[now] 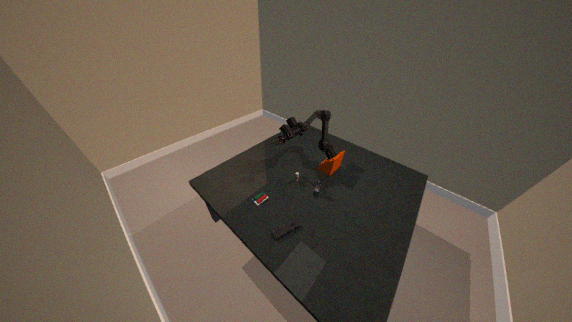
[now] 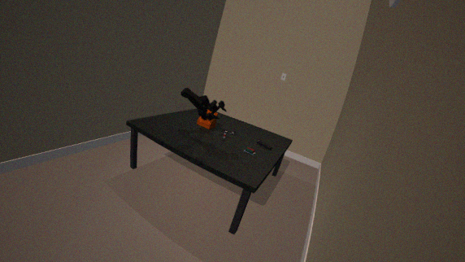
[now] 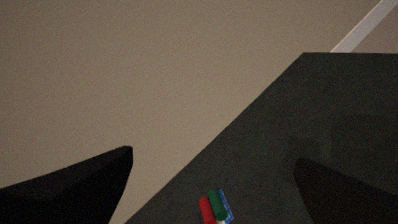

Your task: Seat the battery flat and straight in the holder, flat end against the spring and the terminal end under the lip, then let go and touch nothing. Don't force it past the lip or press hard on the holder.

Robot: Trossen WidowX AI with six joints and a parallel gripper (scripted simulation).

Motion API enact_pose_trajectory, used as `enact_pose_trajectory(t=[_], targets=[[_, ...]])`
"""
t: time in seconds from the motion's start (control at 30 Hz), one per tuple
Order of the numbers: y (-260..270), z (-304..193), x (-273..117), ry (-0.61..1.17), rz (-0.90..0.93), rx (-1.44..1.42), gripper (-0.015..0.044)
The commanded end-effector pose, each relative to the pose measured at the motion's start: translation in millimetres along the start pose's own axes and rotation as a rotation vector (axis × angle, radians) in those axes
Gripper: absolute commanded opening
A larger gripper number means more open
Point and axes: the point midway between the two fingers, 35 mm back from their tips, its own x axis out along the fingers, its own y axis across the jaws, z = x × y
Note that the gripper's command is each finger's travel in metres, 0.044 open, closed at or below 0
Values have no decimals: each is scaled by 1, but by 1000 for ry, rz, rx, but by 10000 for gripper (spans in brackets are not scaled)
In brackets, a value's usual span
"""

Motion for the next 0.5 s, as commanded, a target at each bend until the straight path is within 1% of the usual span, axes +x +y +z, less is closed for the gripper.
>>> enact_pose_trajectory(t=[0.0, 0.07, 0.2, 0.3, 0.47], targets=[[1, -3, 2, 15, -1, 1, 374], [6, -25, 13, 134, -10, 1, 321], [24, -92, 31, 486, -43, -55, 216], [36, -137, 29, 733, -70, -150, 137], [51, -188, 12, 1051, -107, -361, 6]])
